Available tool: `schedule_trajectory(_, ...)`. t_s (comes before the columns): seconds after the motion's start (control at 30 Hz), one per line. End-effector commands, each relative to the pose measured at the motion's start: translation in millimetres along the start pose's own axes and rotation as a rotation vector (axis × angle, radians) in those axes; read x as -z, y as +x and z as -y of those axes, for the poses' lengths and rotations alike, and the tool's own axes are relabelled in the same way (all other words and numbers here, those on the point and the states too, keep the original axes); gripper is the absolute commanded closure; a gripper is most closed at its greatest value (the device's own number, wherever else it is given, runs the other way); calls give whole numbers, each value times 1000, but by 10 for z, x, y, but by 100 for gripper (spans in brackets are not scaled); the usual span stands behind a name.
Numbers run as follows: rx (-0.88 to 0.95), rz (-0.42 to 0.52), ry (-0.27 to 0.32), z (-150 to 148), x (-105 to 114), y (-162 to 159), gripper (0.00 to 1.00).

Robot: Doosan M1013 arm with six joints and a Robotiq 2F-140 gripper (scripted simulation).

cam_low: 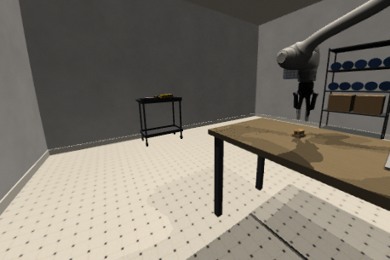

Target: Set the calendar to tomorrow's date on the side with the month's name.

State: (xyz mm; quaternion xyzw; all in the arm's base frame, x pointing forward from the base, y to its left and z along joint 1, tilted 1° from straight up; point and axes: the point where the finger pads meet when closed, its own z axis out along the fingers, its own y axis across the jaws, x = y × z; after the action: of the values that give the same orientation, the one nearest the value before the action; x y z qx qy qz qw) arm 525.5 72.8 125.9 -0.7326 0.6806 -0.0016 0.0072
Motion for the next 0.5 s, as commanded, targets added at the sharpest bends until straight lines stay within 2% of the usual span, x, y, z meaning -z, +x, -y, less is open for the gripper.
schedule_trajectory(0.0, 0, 0, 0, 0, 1, 0, 72)
schedule_trajectory(0.47, 0, 0, 0, 0, -32, -1, 72)
